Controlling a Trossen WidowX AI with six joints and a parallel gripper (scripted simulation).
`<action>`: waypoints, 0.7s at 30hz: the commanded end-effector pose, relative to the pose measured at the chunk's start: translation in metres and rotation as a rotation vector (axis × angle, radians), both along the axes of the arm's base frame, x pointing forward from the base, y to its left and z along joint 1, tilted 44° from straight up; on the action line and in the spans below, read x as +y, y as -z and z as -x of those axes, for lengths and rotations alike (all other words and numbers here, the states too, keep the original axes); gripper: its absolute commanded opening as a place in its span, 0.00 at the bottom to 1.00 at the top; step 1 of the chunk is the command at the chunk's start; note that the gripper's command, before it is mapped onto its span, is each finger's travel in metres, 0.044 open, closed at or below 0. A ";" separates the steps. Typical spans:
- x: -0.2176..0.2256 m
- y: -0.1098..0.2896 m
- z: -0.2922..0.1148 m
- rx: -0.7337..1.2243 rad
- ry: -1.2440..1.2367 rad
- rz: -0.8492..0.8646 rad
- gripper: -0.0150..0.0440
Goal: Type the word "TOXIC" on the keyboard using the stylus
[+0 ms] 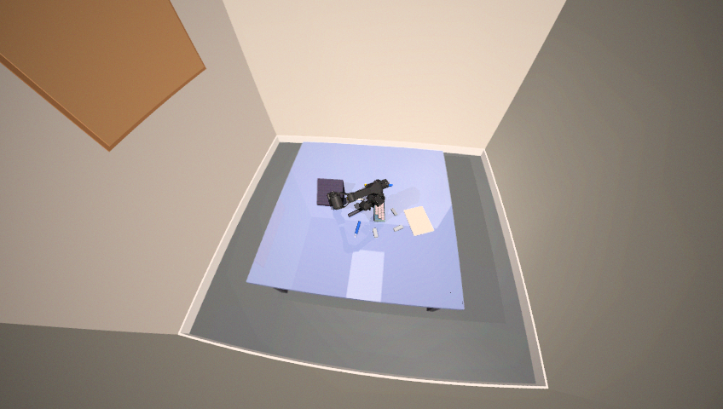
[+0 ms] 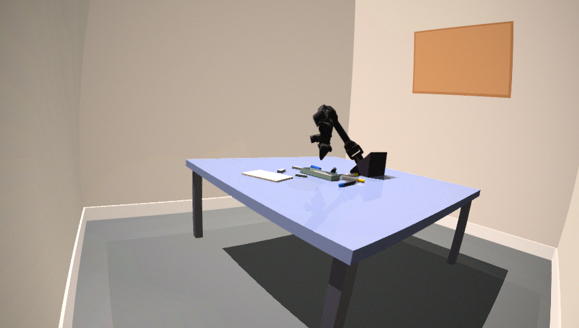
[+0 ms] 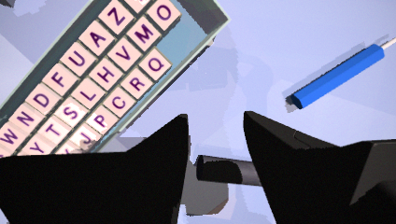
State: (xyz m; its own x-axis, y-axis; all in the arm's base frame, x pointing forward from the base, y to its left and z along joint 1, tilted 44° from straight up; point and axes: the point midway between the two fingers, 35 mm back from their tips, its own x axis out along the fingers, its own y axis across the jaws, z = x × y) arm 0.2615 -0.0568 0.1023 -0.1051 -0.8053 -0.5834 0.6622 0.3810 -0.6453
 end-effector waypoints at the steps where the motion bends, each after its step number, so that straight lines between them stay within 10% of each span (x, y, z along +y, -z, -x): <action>1: -0.050 -0.036 0.042 -0.417 0.302 0.233 0.51; 10: -0.084 -0.067 0.095 -0.874 0.527 0.454 0.51; 21: -0.087 -0.069 0.093 -0.882 0.530 0.457 0.51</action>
State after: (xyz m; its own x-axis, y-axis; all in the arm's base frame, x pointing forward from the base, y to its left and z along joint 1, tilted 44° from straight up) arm 0.1706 -0.1411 0.1695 -0.1942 -0.9340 -0.2997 0.9679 -0.2322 0.0964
